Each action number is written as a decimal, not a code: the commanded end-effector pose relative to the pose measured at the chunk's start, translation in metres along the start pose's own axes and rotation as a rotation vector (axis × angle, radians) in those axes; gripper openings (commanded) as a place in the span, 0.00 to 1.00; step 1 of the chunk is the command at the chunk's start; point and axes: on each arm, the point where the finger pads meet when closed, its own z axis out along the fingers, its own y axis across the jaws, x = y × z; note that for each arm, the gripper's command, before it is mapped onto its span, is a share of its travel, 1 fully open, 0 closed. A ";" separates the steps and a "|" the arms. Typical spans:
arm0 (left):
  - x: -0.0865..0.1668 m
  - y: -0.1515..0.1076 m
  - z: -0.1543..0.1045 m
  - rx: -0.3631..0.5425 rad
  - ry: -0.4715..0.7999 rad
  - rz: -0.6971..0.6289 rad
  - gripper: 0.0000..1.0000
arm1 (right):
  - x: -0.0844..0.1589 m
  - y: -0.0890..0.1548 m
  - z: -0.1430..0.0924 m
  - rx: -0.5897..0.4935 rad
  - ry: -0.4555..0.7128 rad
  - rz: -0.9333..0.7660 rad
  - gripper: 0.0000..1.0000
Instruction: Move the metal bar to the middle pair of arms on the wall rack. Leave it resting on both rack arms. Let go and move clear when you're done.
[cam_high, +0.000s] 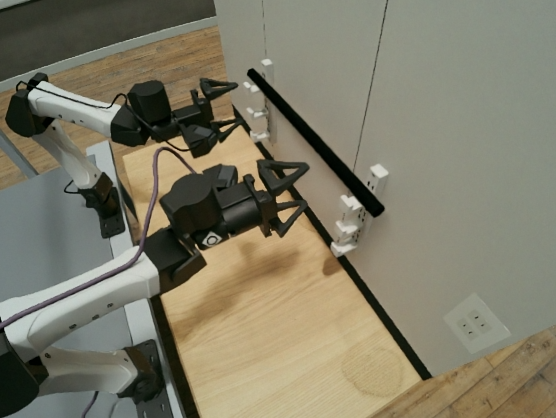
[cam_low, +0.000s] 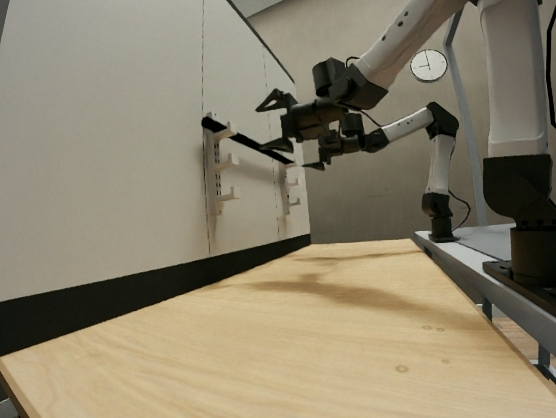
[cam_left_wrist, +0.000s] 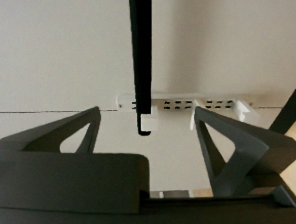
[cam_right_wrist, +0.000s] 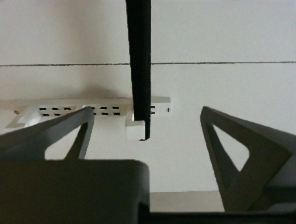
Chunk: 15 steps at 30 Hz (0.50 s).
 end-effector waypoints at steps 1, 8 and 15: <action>-0.007 0.017 0.002 -0.042 -0.004 -0.017 1.00 | -0.002 0.021 0.004 -0.036 0.006 -0.015 1.00; -0.007 0.019 0.002 -0.047 -0.004 -0.019 1.00 | -0.002 0.022 0.004 -0.040 0.007 -0.017 1.00; -0.007 0.020 0.002 -0.053 -0.005 -0.022 1.00 | -0.002 0.024 0.004 -0.044 0.008 -0.019 1.00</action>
